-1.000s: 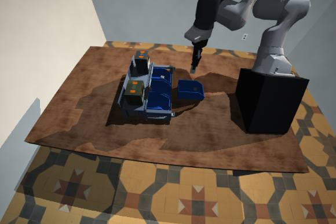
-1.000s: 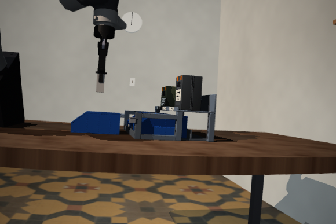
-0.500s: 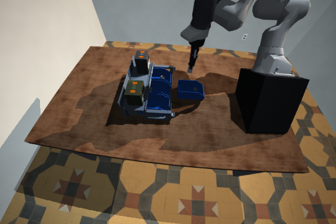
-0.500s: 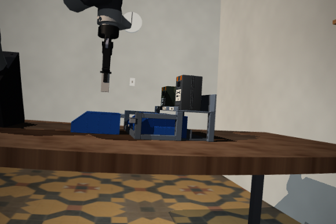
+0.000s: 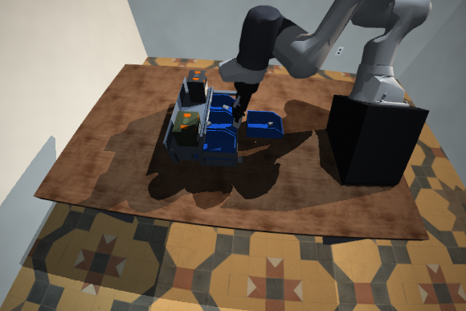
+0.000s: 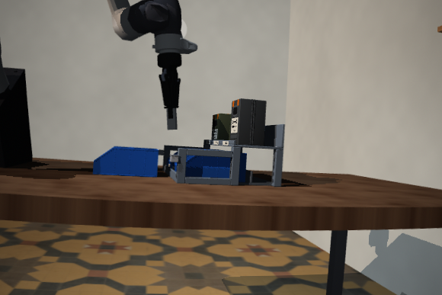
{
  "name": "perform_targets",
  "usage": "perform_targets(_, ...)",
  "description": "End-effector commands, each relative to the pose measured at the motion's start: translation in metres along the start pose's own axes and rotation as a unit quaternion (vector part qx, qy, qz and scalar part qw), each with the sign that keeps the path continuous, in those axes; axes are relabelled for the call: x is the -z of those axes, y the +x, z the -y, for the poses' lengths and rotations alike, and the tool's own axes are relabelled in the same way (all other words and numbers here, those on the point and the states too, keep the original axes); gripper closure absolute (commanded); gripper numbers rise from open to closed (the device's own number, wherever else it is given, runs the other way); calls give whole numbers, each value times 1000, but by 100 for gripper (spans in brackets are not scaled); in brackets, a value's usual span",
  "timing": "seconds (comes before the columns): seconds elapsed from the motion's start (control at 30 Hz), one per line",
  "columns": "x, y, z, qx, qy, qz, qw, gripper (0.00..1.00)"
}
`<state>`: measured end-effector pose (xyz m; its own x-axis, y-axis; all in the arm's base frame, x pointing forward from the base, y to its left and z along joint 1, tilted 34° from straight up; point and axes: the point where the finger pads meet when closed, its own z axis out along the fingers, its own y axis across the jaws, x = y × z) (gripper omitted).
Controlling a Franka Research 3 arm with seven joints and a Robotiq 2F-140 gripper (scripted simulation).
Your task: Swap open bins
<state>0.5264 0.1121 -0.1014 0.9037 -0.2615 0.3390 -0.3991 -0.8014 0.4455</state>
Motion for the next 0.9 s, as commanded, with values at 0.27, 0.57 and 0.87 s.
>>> perform_targets(0.27,-20,-14,33,-245,-18,14,969,43)
perform_targets(0.57,-20,-14,33,-387,-29,21,922,43)
perform_targets(0.87,-20,-14,33,-506,-49,26,861,43)
